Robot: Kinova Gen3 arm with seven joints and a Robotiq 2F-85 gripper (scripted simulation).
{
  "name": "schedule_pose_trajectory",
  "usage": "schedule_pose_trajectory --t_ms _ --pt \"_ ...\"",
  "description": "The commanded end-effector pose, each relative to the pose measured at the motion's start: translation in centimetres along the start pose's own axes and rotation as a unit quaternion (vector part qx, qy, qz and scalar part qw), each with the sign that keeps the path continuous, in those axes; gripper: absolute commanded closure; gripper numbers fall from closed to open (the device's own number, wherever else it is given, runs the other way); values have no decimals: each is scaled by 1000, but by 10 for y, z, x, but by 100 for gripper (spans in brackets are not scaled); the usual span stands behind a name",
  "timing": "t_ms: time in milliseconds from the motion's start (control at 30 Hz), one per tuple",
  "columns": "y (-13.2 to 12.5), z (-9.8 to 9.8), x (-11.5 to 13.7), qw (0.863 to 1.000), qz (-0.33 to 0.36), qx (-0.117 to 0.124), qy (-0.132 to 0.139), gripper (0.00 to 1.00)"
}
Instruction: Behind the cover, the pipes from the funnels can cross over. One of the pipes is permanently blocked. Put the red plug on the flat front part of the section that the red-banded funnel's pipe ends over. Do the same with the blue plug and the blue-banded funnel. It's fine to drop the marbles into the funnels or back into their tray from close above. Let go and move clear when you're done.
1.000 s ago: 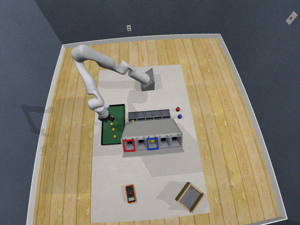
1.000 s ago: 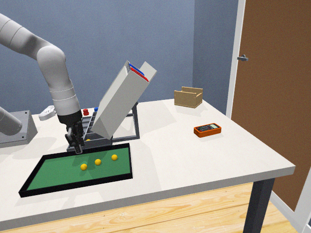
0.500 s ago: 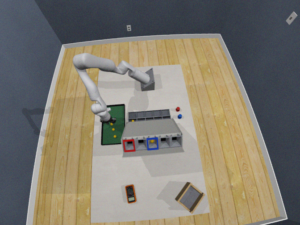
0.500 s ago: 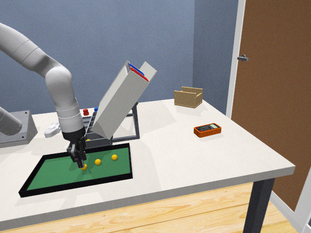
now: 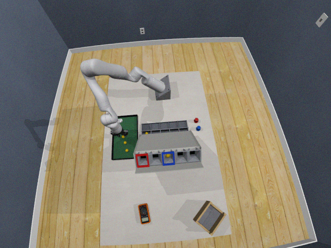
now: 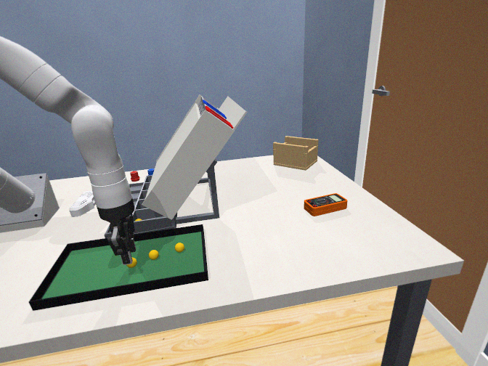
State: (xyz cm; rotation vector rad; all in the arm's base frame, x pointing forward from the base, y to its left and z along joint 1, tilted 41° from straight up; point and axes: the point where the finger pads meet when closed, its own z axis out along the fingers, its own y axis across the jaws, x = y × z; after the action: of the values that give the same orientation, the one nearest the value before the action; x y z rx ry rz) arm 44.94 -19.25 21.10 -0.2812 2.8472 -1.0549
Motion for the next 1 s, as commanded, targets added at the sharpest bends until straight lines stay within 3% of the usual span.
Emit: schedule_pose_trajectory --t_ms 0,967 --pt "1 0 -4 1000 -3 -1 -5 50" --pt "1 0 -5 1000 0 0 -1 50"
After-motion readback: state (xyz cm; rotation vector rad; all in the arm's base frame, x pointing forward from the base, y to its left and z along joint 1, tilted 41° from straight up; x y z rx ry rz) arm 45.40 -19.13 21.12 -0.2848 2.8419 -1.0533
